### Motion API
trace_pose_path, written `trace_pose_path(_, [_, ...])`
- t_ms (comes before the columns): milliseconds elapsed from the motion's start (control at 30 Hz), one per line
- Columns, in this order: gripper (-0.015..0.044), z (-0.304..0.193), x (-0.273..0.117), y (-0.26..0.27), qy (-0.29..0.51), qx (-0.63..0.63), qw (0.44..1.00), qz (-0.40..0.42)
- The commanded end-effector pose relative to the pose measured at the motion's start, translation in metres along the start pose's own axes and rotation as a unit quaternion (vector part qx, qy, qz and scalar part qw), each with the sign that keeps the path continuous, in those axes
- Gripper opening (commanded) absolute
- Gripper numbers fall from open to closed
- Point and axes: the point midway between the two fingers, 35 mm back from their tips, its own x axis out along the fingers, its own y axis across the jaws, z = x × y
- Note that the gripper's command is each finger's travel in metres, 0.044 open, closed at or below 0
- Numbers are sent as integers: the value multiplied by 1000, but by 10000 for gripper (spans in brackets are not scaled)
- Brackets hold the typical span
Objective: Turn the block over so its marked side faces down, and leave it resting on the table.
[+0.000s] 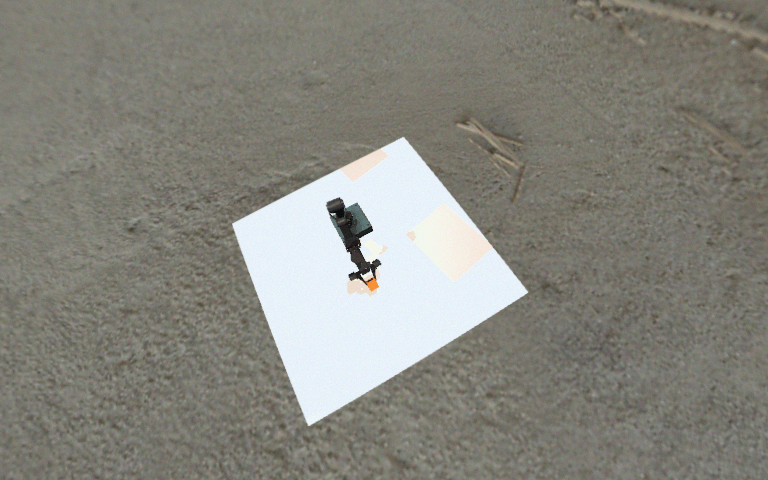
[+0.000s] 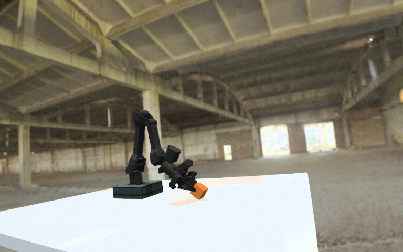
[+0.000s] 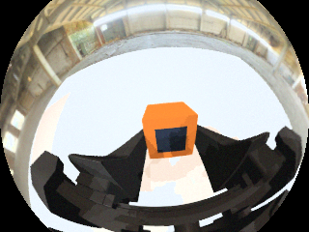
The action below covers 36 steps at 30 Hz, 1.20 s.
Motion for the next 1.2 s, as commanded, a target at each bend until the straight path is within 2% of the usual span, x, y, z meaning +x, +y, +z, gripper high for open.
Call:
trace_pose_path(0, [0, -11, -3, 1, -8, 4, 1000, 3])
trace_pose_path(333, [0, -10, -13, 2, -57, 1, 998, 3])
trace_pose_path(800, [0, -10, -14, 2, -58, 1, 998, 3])
trace_pose_path(1167, [289, -10, -14, 2, -58, 1, 998, 3])
